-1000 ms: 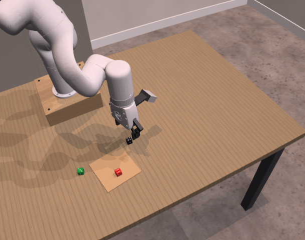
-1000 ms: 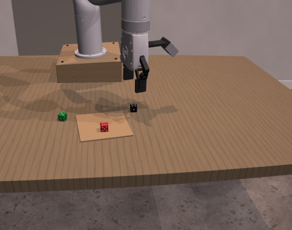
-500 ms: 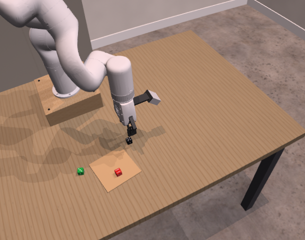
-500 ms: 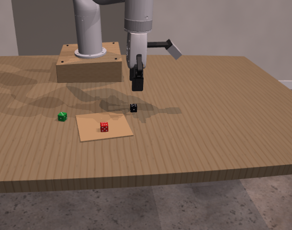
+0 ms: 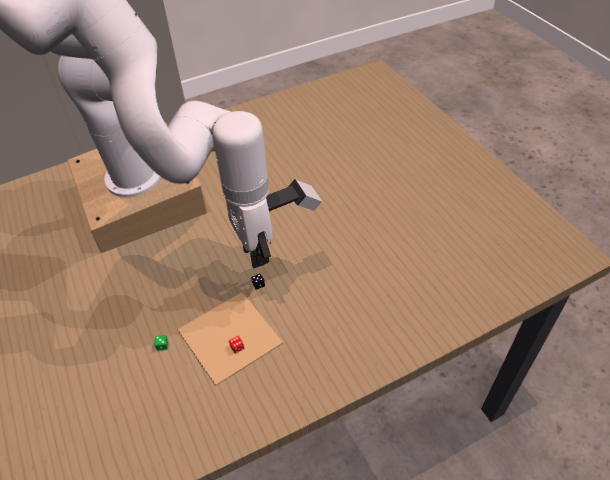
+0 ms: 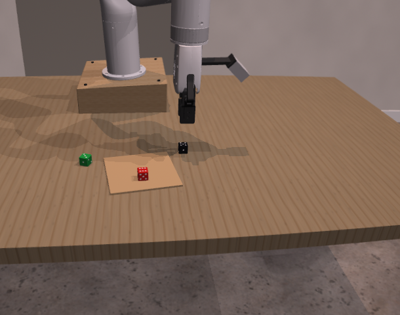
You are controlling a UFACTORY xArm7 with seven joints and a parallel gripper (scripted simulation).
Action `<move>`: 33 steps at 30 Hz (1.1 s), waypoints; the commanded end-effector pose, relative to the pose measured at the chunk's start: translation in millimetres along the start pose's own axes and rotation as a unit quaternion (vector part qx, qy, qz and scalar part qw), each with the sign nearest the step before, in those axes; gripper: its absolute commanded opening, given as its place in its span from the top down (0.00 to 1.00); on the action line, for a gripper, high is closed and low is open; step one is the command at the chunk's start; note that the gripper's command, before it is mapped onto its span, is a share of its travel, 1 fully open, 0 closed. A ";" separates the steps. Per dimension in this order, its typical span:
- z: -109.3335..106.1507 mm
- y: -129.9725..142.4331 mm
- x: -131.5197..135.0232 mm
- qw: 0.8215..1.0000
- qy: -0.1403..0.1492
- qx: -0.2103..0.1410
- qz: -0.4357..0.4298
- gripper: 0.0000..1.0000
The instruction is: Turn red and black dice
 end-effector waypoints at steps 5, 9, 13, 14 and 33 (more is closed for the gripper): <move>-0.8 -0.7 0.9 1.000 0.001 0.001 0.000 0.64; -0.8 -0.7 0.9 1.000 0.001 0.001 0.000 0.64; -0.8 -0.7 0.9 1.000 0.001 0.001 0.000 0.64; -0.8 -0.7 0.9 1.000 0.001 0.001 0.000 0.64; 3.6 -0.8 1.0 1.000 0.001 0.001 0.000 0.64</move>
Point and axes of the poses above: the point where the finger pads meet when closed, its own z axis out along the fingers, its own x axis across the jaws, y = z × x, the point moved 3 cm from there along -z, back along the fingers, and after that the axes turned 10 degrees about z, right-handed, at the moved point
